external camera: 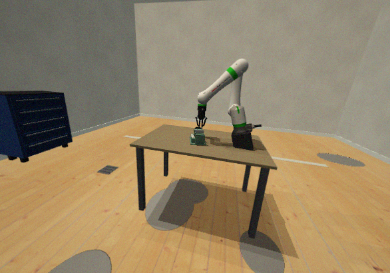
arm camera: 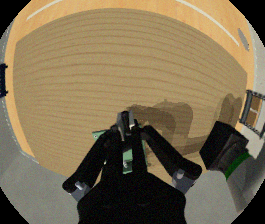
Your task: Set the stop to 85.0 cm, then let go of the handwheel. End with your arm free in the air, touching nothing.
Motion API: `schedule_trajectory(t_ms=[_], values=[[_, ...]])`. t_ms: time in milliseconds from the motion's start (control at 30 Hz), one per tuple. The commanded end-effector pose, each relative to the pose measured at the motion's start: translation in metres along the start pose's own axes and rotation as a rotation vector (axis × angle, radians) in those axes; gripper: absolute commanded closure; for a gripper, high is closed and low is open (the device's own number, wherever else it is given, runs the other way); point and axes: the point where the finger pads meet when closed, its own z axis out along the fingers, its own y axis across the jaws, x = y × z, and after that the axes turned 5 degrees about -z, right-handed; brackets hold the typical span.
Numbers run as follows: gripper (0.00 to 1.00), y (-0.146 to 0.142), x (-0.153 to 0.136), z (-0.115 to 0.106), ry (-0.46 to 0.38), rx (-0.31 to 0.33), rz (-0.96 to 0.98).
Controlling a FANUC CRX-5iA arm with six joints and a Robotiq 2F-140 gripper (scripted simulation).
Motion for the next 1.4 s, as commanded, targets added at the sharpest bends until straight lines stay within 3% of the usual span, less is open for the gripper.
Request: schedule_trajectory(t_ms=[0,367,700,1367], values=[[0.96,0.001,0.0,-0.005,0.0,0.0,0.0],[0.96,-0.008,0.001,-0.033,0.0,0.0,0.0],[0.96,-0.027,0.002,-0.042,0.0,0.0,0.0],[0.96,-0.058,0.005,-0.026,0.0,0.0,0.0]])
